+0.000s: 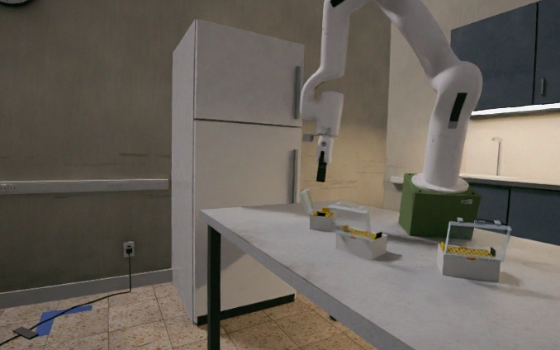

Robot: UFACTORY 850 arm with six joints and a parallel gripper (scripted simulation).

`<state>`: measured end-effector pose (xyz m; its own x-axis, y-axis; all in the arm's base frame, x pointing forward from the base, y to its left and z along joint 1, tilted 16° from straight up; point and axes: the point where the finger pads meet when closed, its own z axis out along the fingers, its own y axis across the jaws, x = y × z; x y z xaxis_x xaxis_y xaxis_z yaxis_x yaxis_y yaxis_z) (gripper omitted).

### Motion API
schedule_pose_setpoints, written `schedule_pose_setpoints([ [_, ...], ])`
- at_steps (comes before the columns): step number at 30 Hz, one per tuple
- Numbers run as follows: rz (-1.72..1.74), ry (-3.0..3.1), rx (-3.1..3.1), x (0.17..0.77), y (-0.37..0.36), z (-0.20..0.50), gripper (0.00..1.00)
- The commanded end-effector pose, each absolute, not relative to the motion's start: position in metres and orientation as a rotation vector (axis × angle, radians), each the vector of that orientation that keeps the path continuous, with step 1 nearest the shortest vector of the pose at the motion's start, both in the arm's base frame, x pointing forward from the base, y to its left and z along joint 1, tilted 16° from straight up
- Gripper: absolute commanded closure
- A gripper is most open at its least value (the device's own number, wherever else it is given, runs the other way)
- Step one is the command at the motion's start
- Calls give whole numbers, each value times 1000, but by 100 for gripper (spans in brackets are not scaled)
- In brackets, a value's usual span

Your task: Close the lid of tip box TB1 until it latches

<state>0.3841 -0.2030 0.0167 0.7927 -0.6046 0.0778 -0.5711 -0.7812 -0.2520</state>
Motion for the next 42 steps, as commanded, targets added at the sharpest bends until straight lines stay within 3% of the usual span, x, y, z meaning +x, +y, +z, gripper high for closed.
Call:
schedule_pose_setpoints([
  [1,-91,897,-2723,402,-219,17,100],
  [23,-91,897,-2723,471,-288,16,100],
  [42,-91,897,-2723,471,-288,15,100],
])
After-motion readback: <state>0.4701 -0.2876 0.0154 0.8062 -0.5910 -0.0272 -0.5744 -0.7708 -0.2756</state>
